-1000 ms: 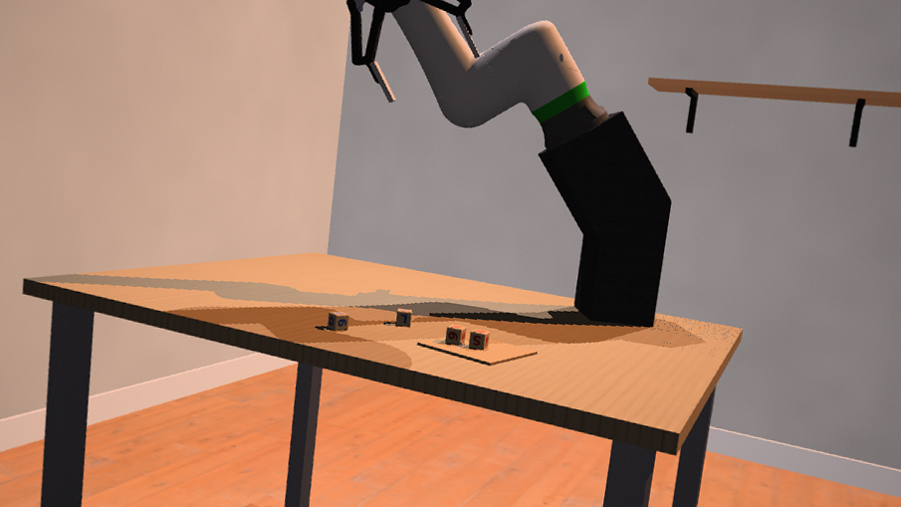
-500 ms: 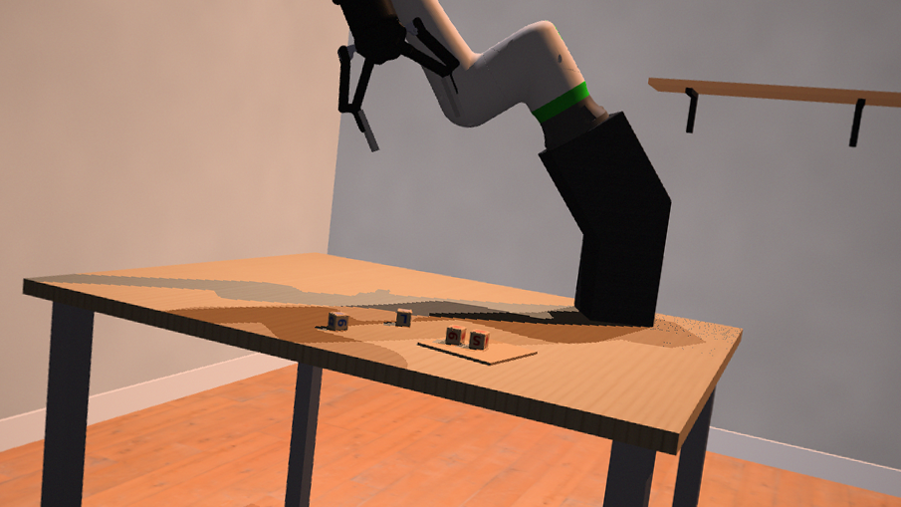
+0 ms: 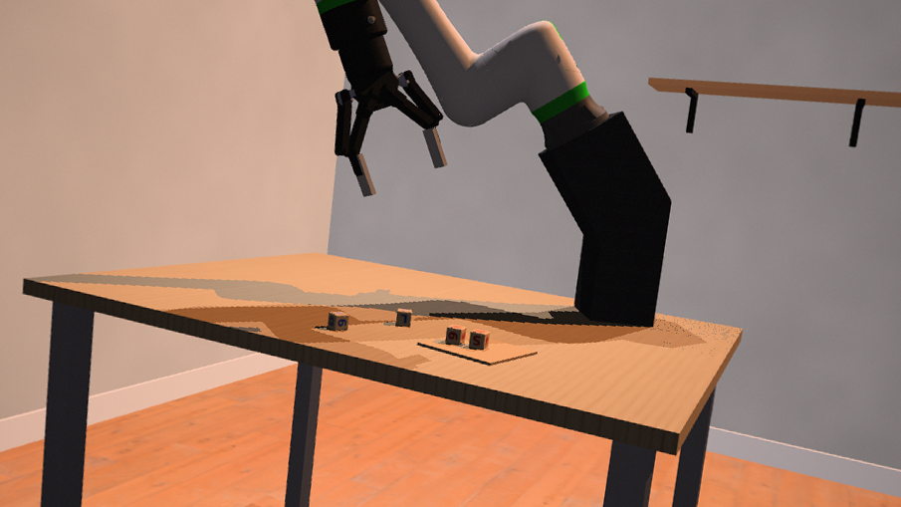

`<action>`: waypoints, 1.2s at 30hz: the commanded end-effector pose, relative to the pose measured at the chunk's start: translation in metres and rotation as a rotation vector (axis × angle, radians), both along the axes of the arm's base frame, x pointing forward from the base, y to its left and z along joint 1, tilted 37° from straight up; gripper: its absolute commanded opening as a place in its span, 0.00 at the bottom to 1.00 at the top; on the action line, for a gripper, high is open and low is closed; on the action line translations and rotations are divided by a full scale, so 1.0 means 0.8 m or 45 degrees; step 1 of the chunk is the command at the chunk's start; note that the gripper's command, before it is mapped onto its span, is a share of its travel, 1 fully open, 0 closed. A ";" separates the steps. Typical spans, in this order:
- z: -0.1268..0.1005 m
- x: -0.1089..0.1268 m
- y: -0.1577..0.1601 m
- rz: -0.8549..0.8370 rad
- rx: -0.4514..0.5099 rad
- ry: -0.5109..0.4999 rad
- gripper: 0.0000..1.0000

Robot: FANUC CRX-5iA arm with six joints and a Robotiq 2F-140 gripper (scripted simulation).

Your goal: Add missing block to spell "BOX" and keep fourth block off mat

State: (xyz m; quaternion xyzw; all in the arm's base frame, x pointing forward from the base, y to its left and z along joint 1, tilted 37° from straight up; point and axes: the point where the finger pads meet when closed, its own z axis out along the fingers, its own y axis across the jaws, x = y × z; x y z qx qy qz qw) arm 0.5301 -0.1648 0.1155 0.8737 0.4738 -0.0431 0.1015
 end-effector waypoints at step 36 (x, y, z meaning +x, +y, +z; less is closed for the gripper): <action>-0.166 -0.053 -0.142 1.291 -0.146 0.353 1.00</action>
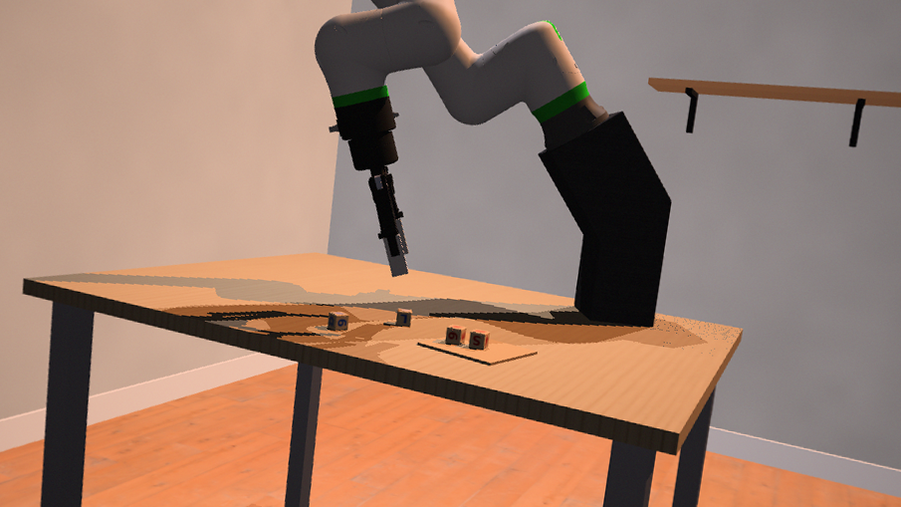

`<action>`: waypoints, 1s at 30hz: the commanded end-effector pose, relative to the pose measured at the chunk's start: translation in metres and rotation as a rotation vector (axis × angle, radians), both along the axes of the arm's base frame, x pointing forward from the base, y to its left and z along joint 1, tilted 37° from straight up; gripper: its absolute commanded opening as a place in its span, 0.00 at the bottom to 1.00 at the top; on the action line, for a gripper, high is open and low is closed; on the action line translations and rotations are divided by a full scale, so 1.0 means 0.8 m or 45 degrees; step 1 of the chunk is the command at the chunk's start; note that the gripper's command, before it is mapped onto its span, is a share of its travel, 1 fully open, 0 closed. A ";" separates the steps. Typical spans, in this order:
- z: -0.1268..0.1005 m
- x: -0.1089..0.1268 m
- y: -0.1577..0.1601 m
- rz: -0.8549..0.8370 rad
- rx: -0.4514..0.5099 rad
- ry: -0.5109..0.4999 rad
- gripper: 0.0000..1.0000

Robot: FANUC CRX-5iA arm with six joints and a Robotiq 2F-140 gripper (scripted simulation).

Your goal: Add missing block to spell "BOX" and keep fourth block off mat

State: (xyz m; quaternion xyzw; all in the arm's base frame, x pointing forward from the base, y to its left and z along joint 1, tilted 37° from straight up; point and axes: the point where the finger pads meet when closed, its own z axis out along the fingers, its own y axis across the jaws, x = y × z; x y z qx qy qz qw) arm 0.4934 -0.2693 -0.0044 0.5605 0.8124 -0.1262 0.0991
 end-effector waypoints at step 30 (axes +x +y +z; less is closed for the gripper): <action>-0.045 -0.024 -0.027 0.372 -0.011 0.119 1.00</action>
